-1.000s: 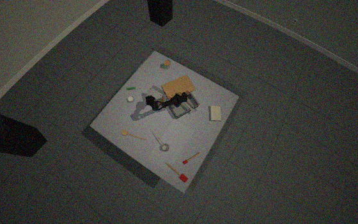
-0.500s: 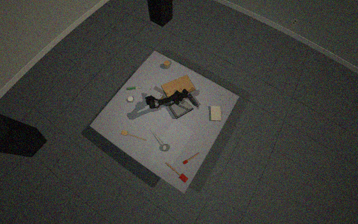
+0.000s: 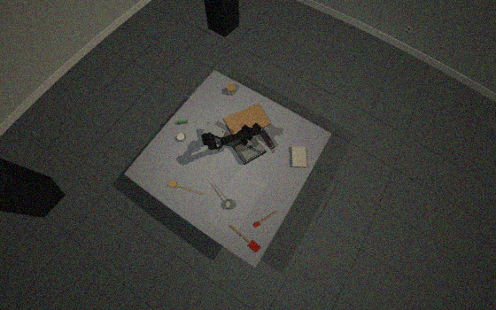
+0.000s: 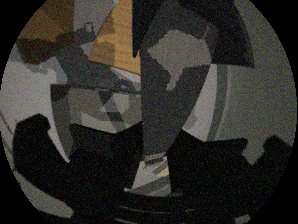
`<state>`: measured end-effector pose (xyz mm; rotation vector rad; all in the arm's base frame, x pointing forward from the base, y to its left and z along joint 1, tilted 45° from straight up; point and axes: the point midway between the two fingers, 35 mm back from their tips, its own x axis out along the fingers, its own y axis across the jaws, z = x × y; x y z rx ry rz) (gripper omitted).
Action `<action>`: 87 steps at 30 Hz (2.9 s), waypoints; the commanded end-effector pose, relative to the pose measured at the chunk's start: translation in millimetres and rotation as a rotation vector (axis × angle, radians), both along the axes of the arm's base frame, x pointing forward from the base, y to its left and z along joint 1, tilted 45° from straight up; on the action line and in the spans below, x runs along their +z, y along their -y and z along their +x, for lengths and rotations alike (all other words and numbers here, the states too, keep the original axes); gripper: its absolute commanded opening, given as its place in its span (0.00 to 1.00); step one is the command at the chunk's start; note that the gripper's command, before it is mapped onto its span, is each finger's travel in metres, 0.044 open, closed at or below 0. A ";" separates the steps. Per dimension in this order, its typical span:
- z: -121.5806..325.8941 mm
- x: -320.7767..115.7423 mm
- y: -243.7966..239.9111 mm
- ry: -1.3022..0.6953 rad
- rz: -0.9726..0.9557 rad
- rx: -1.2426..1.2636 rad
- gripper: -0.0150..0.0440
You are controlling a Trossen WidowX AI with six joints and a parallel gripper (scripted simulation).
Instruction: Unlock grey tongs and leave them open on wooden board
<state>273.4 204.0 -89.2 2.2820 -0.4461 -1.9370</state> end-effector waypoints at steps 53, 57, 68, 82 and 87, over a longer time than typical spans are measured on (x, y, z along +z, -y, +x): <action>-25.8 -2.5 -46.0 0.297 -0.339 -0.607 0.00; -35.4 -4.8 -58.2 0.347 -0.324 -0.696 0.00; -64.6 -10.7 -88.2 0.490 -0.285 -0.937 0.00; -82.8 -20.2 -99.9 0.572 -0.250 -1.080 0.00; -98.8 -28.9 -108.6 0.643 -0.217 -1.201 0.00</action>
